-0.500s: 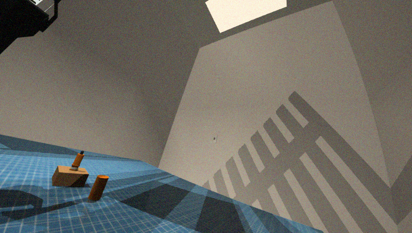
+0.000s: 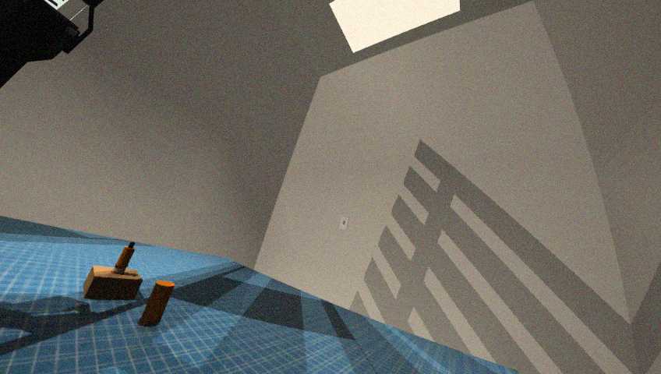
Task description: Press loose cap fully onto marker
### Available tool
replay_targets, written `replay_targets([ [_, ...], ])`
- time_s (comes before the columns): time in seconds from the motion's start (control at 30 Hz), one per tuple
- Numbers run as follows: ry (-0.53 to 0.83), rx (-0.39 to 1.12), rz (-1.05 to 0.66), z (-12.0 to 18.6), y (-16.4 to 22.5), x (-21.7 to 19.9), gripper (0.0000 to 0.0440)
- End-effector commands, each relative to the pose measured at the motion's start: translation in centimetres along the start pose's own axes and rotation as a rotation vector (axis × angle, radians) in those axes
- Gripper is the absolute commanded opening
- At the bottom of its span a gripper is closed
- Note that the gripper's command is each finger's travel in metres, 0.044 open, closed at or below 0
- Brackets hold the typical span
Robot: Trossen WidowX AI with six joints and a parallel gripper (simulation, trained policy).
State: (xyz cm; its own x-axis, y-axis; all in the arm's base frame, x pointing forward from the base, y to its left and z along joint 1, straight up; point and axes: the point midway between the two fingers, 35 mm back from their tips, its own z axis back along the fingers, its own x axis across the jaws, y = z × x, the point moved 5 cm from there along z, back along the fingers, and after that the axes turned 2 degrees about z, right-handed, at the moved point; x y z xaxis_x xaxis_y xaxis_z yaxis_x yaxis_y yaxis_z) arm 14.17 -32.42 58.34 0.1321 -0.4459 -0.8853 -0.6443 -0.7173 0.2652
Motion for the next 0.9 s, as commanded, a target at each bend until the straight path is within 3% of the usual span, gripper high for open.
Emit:
replay_targets([
  [0.0,-0.033,-0.016,-0.017,-0.3,-0.9,0.5,0.0229],
  [0.87,-0.275,-0.177,-0.12,-0.9,-7.6,4.0,0.0291],
])
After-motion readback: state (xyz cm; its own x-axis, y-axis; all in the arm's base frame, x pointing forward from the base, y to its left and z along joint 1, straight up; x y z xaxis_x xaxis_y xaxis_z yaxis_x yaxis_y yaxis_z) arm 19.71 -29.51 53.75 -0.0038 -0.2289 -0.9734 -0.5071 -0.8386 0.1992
